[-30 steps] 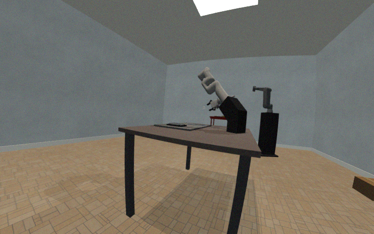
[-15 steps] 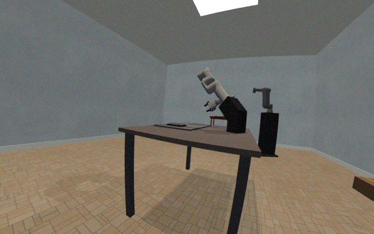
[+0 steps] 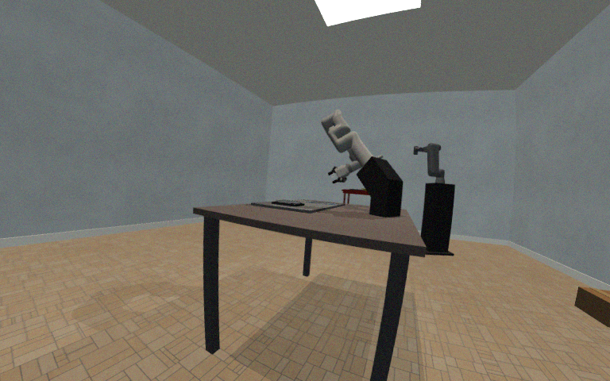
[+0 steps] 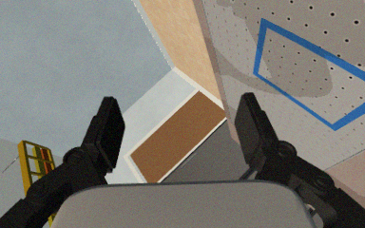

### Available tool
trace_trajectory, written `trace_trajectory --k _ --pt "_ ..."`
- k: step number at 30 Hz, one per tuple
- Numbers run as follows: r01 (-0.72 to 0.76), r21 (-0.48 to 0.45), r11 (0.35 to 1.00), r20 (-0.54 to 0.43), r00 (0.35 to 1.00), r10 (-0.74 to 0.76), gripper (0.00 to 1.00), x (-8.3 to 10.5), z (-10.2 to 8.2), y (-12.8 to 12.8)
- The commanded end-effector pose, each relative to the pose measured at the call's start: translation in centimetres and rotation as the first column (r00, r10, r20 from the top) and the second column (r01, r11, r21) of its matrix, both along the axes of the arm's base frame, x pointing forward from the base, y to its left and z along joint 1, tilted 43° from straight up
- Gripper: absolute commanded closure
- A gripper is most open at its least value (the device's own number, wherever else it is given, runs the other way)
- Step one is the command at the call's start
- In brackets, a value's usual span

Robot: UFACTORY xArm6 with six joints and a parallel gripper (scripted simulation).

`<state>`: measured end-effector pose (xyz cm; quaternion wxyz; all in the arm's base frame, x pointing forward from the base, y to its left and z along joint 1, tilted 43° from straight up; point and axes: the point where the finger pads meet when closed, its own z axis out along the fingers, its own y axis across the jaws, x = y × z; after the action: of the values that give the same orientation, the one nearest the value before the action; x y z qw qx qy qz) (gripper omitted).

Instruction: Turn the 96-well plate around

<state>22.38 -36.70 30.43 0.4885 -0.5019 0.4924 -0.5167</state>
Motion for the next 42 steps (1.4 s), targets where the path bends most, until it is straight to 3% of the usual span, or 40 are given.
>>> trace_trajectory --k 1,4,8,16,20,27,31,36,40,42 --pt "-0.065 0.013 0.998 -0.034 0.997 0.065 0.0 2.1 -0.6 1.9" --pt "-0.065 0.013 0.998 -0.034 0.997 0.065 0.0 2.2 -0.6 1.9" --pt "-0.175 0.037 0.984 -0.1 0.979 0.178 0.0 3.4 -1.1 3.4" --pt "-0.185 0.039 0.982 -0.106 0.976 0.189 0.0 4.6 -1.6 4.7" --pt "-0.289 0.064 0.955 -0.174 0.939 0.296 0.0 5.7 -2.2 6.3" --pt "-0.296 0.066 0.953 -0.178 0.936 0.304 0.0 6.6 -2.6 7.5" --pt "-0.392 0.092 0.915 -0.248 0.881 0.403 0.0 7.5 -3.2 9.2" --pt "-0.397 0.093 0.913 -0.252 0.878 0.407 0.0 8.2 -3.6 10.4" --pt "-0.484 0.119 0.867 -0.323 0.807 0.494 0.0 8.9 -4.2 12.1" --pt "-0.486 0.12 0.866 -0.325 0.805 0.496 0.0 9.3 -4.5 13.0"
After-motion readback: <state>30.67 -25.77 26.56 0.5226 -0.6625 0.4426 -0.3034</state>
